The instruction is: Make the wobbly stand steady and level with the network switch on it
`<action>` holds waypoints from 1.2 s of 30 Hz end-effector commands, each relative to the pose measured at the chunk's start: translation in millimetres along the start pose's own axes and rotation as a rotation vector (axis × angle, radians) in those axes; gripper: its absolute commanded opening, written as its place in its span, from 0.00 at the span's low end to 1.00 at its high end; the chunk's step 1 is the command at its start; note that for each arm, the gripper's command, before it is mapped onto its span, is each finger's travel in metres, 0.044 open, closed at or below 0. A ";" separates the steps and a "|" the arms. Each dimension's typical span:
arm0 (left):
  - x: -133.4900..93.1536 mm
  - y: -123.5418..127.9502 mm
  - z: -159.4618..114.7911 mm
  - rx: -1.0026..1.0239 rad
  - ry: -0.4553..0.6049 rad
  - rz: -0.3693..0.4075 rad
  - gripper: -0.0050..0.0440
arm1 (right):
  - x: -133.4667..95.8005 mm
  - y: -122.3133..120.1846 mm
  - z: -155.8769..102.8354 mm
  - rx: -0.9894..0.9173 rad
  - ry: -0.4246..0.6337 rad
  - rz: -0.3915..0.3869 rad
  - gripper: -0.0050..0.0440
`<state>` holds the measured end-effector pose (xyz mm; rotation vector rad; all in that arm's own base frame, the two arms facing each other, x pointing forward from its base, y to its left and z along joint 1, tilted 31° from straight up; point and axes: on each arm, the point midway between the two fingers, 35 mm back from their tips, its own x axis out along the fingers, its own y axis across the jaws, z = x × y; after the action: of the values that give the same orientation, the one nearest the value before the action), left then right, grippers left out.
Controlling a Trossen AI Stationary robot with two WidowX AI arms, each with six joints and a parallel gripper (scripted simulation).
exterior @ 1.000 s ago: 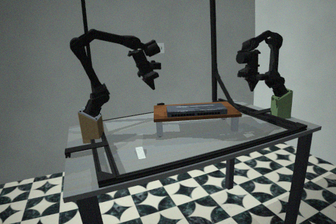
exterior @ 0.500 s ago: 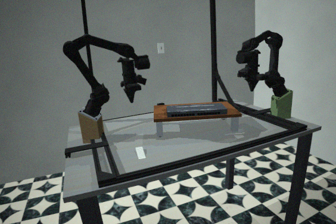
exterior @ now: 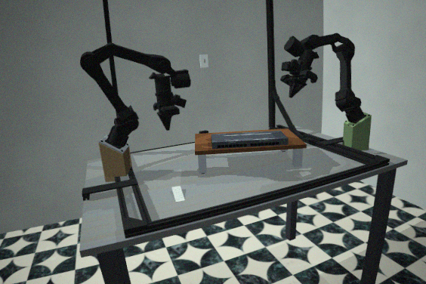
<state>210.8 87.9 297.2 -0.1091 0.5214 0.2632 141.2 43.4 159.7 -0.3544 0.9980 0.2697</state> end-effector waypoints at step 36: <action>-176.4 5.4 287.8 0.179 -1.099 0.214 0.10 | 0.0 0.0 0.1 0.000 0.000 0.000 0.10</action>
<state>194.3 98.8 629.5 0.2689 -0.5352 0.4302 141.3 43.4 159.8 -0.3544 0.9980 0.2697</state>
